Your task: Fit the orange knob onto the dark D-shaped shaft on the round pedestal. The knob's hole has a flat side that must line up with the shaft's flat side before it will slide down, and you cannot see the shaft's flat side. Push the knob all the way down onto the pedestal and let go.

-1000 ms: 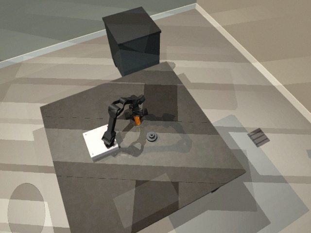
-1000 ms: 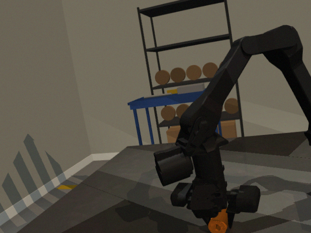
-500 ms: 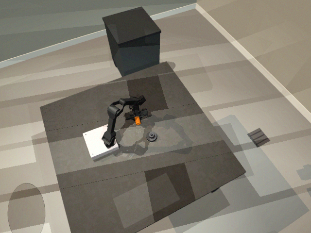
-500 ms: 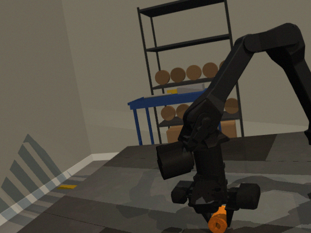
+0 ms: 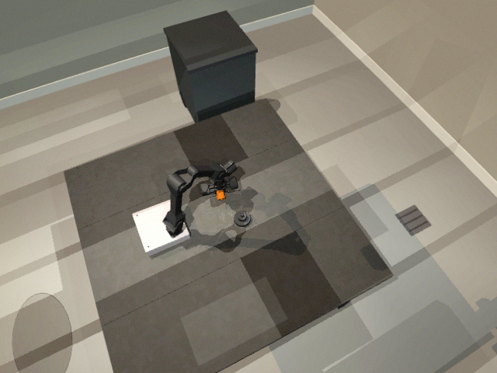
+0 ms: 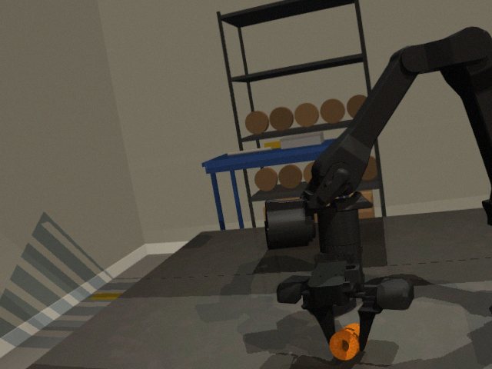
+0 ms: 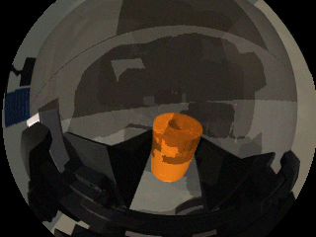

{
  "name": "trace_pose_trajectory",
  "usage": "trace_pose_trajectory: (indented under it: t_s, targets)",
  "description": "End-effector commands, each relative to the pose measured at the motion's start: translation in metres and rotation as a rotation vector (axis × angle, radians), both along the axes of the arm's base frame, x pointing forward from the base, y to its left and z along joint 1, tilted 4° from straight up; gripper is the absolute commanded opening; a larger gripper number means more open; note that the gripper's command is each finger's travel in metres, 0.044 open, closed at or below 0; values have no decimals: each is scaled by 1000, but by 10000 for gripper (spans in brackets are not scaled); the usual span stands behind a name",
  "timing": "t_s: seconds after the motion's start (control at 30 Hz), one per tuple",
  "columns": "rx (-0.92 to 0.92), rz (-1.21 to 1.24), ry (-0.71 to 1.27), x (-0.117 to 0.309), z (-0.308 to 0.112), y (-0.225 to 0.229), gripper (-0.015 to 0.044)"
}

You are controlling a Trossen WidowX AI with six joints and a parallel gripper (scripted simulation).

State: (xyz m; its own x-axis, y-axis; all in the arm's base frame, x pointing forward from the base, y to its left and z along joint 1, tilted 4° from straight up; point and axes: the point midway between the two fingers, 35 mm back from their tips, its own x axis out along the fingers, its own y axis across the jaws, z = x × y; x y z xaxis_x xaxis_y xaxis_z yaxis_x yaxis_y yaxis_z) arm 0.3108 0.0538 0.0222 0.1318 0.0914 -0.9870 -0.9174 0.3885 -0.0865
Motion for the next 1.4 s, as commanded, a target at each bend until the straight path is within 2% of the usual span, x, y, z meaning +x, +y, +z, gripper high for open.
trace_pose_trajectory:
  t_s: [0.0, 1.37]
  targets:
    - [58, 9, -22, -3, 1, -3, 180]
    - [703, 72, -291, -21, 2, -46, 180]
